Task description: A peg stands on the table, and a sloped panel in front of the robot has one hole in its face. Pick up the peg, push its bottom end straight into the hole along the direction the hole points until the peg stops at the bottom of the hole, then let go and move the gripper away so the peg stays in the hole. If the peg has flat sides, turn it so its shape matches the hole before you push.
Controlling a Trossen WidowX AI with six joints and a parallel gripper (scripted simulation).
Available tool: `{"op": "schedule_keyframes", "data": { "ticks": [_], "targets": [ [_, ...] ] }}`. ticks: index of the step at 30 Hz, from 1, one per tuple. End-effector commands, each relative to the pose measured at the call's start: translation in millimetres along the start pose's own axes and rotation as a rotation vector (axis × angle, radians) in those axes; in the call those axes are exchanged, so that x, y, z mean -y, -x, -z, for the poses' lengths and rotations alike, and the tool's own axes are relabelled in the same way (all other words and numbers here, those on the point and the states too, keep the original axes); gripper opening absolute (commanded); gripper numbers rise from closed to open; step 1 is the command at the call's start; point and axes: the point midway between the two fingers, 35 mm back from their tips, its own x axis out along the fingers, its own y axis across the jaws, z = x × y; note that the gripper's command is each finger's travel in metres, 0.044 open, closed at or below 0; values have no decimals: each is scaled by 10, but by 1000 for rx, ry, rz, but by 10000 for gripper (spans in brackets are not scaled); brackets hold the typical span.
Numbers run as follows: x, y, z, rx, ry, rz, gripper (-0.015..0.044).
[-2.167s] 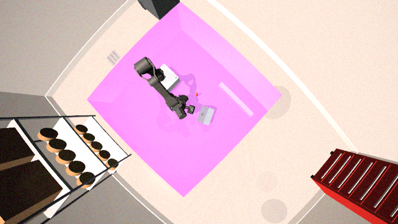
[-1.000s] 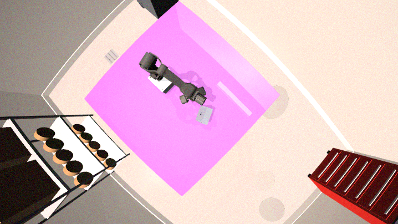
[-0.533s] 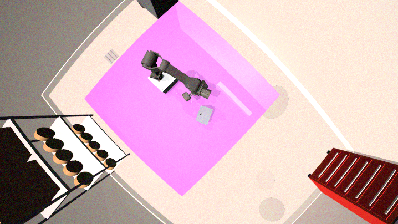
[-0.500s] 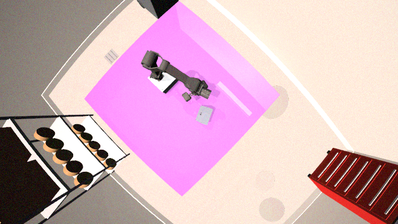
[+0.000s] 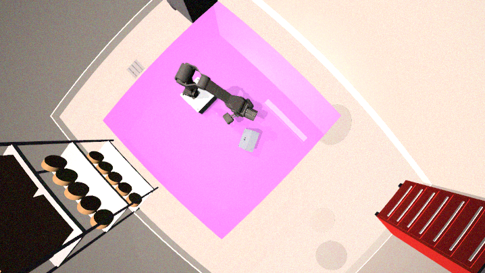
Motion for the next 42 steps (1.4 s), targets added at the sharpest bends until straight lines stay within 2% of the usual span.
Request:
{"op": "schedule_keyframes", "data": {
  "ticks": [1, 25, 40, 42],
  "targets": [
    [-7, -75, -4, 1, 6, -5, 440],
    [-19, -422, -22, 2, 6, -5, 440],
    [-12, -392, -17, 2, 1, -1, 46],
    [-12, -392, -17, 2, 1, -1, 33]
  ]
}}
